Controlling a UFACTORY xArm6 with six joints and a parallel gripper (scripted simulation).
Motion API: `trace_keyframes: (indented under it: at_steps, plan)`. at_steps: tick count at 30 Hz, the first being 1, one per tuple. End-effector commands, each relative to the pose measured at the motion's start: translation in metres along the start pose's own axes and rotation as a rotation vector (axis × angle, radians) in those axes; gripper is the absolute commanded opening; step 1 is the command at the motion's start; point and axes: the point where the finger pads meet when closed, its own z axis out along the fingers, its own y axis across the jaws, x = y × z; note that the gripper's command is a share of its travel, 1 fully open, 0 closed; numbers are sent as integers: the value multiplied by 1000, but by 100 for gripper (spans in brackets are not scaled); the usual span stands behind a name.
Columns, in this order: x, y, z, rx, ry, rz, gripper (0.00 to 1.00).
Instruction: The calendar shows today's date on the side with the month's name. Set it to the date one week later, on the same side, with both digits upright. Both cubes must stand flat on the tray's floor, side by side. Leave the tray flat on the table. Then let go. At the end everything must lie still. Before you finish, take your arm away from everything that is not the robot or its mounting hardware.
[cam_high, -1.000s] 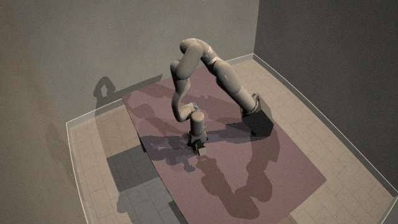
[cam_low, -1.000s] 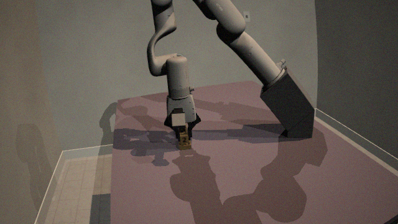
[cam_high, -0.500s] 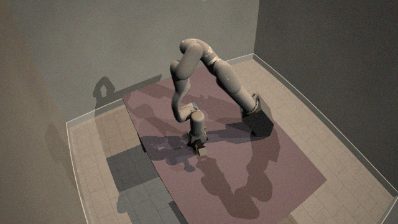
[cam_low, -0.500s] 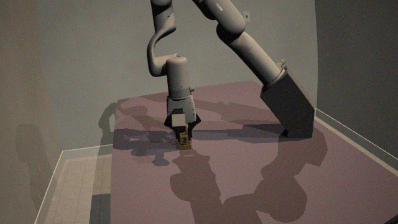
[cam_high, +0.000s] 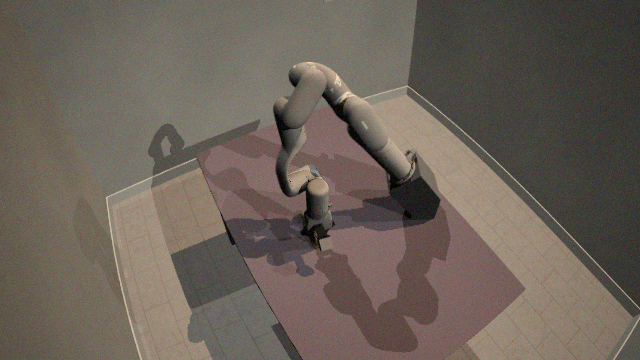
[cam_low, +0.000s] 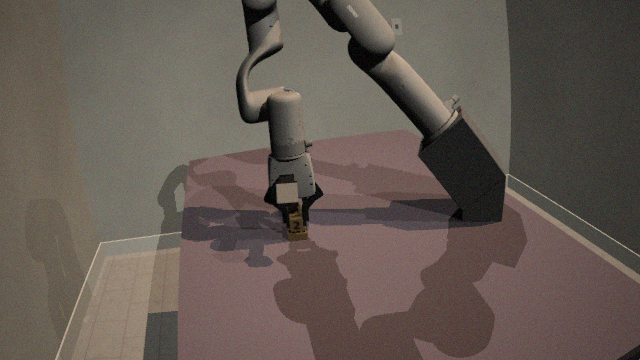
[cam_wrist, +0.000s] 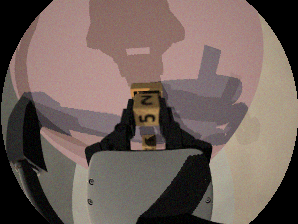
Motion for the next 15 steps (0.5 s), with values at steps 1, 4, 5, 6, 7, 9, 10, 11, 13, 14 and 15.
trace_keyframes:
  at_steps: [1, 4, 5, 6, 7, 9, 10, 11, 13, 14, 15]
  plan:
    - [0, 1, 0, -2, 1, 0, 29]
    - [0, 1, 0, -2, 1, 0, 29]
    - [0, 1, 1, -2, 1, 0, 29]
    - [0, 1, 1, -2, 1, 0, 29]
    - [0, 1, 1, -2, 1, 0, 29]
    - [0, 1, 2, -2, 1, 0, 29]
    - [0, 1, 3, -2, 1, 0, 29]
    - [0, 1, 3, -2, 1, 0, 29]
    - [0, 1, 4, -2, 1, 0, 29]
    - [0, 1, 4, -2, 1, 0, 29]
    - [0, 1, 4, -2, 1, 0, 29]
